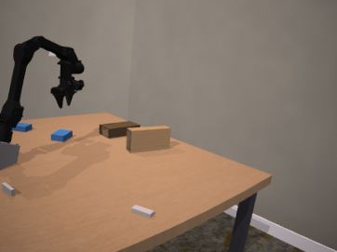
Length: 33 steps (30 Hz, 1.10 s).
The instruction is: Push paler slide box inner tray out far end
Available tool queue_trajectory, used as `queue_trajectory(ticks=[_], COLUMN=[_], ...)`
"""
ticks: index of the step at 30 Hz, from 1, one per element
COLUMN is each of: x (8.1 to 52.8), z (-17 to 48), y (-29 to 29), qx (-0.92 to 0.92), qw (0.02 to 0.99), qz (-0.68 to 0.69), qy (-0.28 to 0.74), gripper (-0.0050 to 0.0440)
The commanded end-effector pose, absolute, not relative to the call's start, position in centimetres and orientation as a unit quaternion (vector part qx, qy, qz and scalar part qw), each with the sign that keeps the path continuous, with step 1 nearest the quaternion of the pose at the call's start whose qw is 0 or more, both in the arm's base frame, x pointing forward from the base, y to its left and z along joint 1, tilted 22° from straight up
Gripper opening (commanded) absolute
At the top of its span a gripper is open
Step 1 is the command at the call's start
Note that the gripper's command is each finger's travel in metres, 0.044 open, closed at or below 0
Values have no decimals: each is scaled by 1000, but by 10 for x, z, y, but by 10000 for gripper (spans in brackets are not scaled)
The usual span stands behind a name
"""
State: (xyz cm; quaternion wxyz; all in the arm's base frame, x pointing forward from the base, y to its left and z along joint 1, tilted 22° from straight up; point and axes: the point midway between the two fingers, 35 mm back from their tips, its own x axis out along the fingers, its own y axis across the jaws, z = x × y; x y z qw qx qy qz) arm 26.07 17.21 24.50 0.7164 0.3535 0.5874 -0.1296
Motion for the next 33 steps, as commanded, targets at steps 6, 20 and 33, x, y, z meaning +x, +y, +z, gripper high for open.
queue_trajectory(ticks=[6, 20, 33], x=[260, 270, 324], z=[252, 248, 219], y=[171, 172, 179], qx=[359, 351, 270], qw=[720, 742, 849], qz=[-123, -100, 7], qy=[581, 563, 455], gripper=[400, 328, 40])
